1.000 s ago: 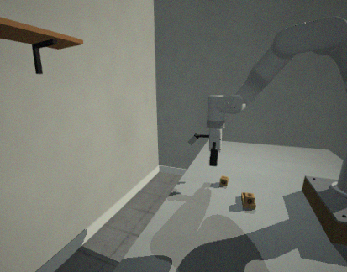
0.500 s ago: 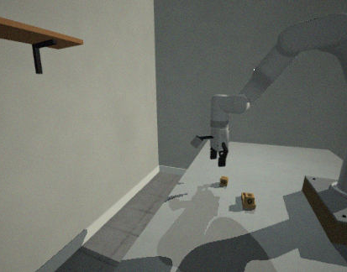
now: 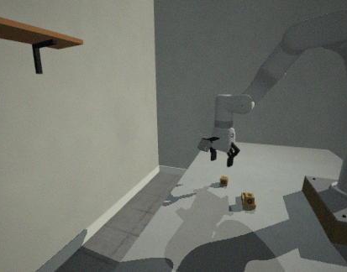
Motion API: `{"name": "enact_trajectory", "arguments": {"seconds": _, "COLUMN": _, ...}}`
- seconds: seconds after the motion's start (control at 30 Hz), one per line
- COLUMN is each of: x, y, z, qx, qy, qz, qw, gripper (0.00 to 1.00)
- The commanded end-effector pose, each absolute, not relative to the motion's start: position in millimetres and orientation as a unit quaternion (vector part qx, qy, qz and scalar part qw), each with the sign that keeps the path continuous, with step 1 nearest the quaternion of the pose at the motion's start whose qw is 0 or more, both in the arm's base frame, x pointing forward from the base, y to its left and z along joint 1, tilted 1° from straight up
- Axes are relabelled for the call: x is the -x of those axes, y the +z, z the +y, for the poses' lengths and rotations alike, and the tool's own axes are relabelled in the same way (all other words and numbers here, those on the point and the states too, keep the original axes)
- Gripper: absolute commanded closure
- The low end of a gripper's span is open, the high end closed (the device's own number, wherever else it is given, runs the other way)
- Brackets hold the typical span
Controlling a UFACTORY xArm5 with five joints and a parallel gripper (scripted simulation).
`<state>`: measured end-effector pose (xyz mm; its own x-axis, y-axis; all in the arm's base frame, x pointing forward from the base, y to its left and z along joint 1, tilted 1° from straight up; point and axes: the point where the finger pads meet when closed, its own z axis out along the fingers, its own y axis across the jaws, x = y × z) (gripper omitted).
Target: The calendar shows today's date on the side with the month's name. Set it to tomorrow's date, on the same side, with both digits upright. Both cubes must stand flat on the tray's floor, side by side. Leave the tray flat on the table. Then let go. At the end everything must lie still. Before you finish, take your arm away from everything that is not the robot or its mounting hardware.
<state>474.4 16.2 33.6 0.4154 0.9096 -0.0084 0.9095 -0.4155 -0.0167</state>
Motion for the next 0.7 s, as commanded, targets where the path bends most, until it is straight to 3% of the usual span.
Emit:
{"name": "enact_trajectory", "arguments": {"seconds": 0.0, "x": -472, "y": 35, "z": 16, "qx": 0.809, "qy": 0.005, "qz": -0.587, "qw": 0.003, "gripper": 0.00}}
{"name": "enact_trajectory", "arguments": {"seconds": 0.6, "x": -456, "y": 36, "z": 17, "qx": 0.684, "qy": 0.004, "qz": -0.729, "qw": 0.004, "gripper": 0.00}}
{"name": "enact_trajectory", "arguments": {"seconds": 0.63, "x": -456, "y": 36, "z": 17, "qx": 0.684, "qy": 0.004, "qz": -0.729, "qw": 0.004, "gripper": 0.51}}
{"name": "enact_trajectory", "arguments": {"seconds": 0.67, "x": -456, "y": 36, "z": 17, "qx": 0.684, "qy": 0.004, "qz": -0.729, "qw": 0.004, "gripper": 0.51}}
